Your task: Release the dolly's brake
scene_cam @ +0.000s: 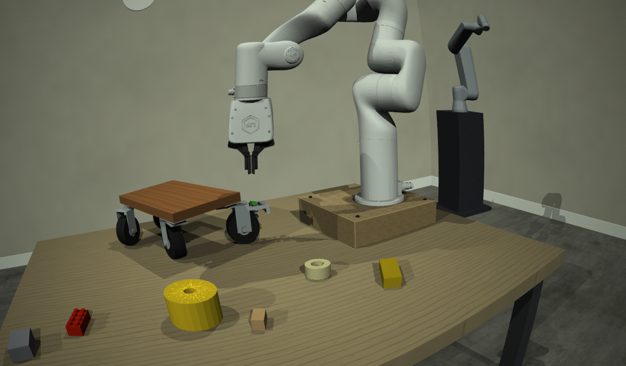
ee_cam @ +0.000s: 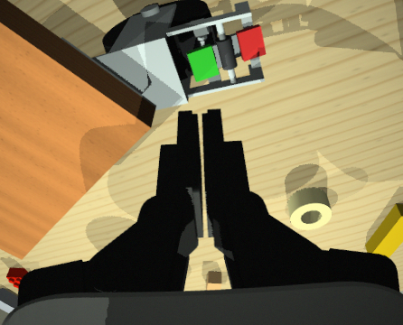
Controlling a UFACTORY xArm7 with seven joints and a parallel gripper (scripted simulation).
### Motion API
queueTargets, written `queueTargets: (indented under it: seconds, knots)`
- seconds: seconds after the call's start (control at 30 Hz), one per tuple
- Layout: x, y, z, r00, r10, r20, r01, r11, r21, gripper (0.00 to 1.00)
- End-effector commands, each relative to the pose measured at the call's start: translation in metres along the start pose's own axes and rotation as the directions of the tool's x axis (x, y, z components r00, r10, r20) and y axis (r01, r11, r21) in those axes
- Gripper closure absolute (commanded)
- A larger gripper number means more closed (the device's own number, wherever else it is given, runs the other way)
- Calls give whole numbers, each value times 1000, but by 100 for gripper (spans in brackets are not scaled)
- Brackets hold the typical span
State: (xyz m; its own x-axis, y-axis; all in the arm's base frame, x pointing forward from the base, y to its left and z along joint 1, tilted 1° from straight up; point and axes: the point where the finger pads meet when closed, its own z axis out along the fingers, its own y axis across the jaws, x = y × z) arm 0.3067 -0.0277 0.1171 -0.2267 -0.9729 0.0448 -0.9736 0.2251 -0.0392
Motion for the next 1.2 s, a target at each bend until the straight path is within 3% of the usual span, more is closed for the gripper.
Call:
queueTargets:
  seconds: [0.0, 1.17]
  knots:
    - [0, -2, -1, 975, -214, 55, 216, 976, -40, 100]
    - [0, -1, 6, 975, -214, 55, 216, 975, -40, 100]
